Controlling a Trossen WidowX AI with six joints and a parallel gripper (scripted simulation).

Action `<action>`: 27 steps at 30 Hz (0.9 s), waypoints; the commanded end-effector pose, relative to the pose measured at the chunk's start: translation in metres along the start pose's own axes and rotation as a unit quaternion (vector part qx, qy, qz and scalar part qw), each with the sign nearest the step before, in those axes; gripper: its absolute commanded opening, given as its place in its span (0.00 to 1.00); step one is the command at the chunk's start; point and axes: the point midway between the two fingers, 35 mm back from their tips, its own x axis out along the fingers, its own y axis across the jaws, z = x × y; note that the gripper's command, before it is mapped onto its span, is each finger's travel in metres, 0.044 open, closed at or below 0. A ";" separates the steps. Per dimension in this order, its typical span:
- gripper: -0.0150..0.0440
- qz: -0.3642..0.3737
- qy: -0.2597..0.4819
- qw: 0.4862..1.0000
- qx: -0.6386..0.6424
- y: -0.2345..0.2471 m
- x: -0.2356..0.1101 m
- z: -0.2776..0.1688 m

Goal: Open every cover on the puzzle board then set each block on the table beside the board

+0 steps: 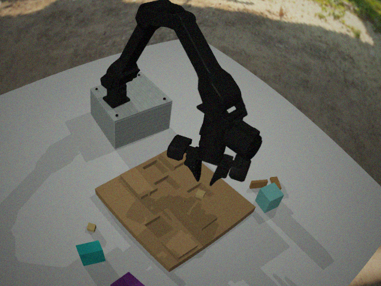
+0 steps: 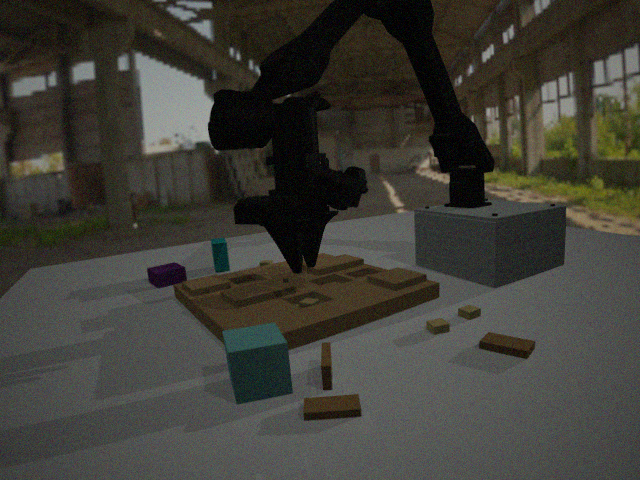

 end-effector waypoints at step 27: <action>0.50 0.005 -0.001 1.000 0.000 0.003 0.016 0.001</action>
